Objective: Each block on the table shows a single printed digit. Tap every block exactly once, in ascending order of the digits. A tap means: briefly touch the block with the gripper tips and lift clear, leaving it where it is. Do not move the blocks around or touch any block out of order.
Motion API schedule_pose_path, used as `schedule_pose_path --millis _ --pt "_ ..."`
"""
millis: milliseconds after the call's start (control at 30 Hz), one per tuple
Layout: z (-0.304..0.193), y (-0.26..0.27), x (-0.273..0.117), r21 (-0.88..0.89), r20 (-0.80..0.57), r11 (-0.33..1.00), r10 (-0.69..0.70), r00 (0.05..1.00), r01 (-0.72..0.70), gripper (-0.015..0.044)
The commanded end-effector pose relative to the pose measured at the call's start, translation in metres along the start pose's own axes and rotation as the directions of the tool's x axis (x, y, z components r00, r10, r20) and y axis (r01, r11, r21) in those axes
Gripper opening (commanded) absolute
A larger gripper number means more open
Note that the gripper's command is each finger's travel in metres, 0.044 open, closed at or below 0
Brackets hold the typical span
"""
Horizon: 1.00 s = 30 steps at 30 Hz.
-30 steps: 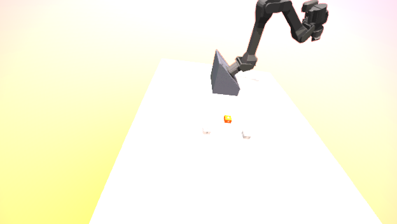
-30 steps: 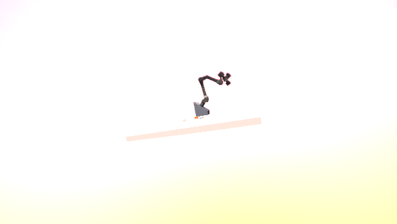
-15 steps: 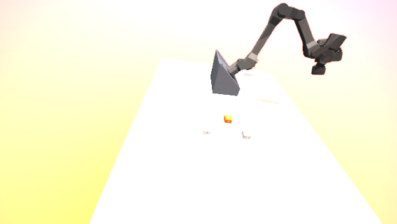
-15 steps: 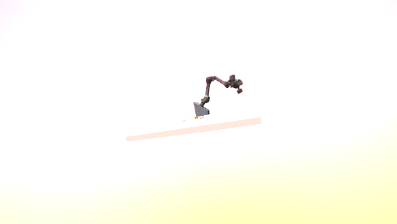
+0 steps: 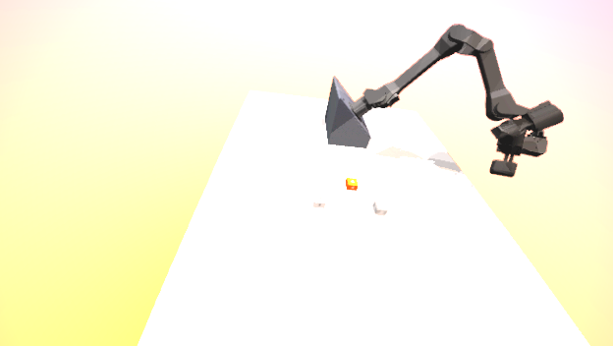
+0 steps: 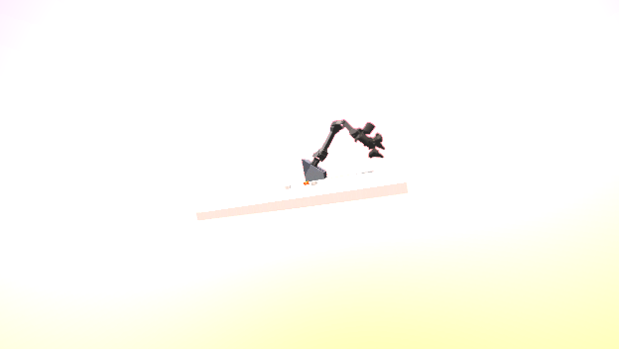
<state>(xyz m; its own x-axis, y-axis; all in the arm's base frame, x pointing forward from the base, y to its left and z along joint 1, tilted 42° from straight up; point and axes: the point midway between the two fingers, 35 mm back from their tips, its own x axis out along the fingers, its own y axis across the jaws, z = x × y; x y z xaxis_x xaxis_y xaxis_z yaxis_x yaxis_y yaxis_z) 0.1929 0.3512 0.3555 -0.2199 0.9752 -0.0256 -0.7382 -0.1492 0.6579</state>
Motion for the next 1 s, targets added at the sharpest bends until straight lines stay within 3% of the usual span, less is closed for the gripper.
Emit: schedule_pose_path --millis 0,233,500,733,967 --pt "0.011 -0.071 -0.026 0.035 0.029 0.984 -0.176 0.984 0.175 0.04" --pt "0.01 -0.178 -0.097 0.119 0.024 0.891 -0.443 0.896 0.437 0.04" --pt "-0.024 -0.272 -0.204 0.231 -0.06 0.72 -0.661 0.748 0.654 0.04" --pt "-0.082 -0.322 -0.306 0.331 -0.189 0.554 -0.754 0.629 0.764 0.04" --pt "-0.16 -0.336 -0.4 0.434 -0.33 0.415 -0.753 0.57 0.799 0.04"
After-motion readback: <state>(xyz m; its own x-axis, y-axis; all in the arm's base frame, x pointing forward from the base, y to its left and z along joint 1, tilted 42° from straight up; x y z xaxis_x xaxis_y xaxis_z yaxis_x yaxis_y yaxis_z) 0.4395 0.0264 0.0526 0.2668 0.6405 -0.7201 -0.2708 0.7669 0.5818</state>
